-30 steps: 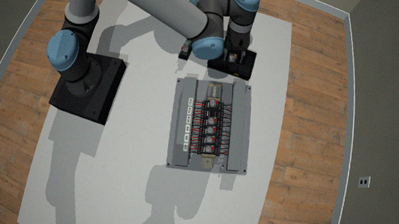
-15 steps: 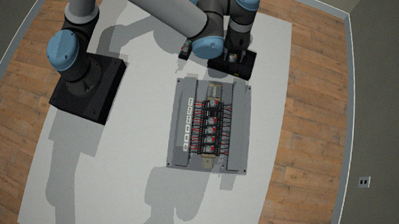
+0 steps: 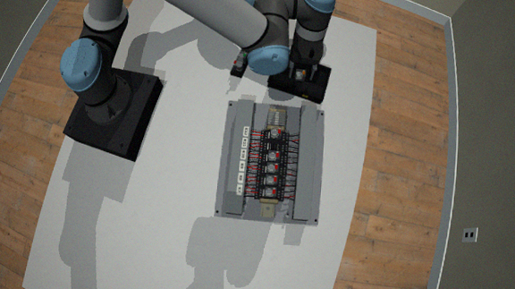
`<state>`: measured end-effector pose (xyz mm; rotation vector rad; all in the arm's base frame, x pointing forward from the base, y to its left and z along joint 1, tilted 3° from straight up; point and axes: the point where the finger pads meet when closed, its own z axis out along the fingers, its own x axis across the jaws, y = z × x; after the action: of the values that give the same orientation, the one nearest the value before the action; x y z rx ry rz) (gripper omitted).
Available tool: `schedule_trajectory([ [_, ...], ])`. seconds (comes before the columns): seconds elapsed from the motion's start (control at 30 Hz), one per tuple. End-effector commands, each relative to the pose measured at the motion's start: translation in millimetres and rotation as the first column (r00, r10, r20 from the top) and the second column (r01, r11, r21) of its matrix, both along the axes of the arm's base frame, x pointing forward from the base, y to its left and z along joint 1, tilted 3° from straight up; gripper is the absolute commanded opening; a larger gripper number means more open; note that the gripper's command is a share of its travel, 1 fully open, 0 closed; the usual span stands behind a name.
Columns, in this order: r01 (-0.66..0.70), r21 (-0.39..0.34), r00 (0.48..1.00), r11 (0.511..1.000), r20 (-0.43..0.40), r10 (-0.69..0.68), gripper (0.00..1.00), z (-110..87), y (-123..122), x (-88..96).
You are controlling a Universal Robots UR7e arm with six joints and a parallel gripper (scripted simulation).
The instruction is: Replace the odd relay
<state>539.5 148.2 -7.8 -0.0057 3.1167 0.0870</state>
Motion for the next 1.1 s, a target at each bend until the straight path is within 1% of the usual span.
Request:
schedule_trajectory([
  [0.0,0.000,0.000,1.000,1.000,0.001,0.000,1.00,1.1,0.0,0.4],
  [1.07,0.000,0.000,1.000,1.000,0.001,0.000,1.00,9.0,-0.5,0.2],
])
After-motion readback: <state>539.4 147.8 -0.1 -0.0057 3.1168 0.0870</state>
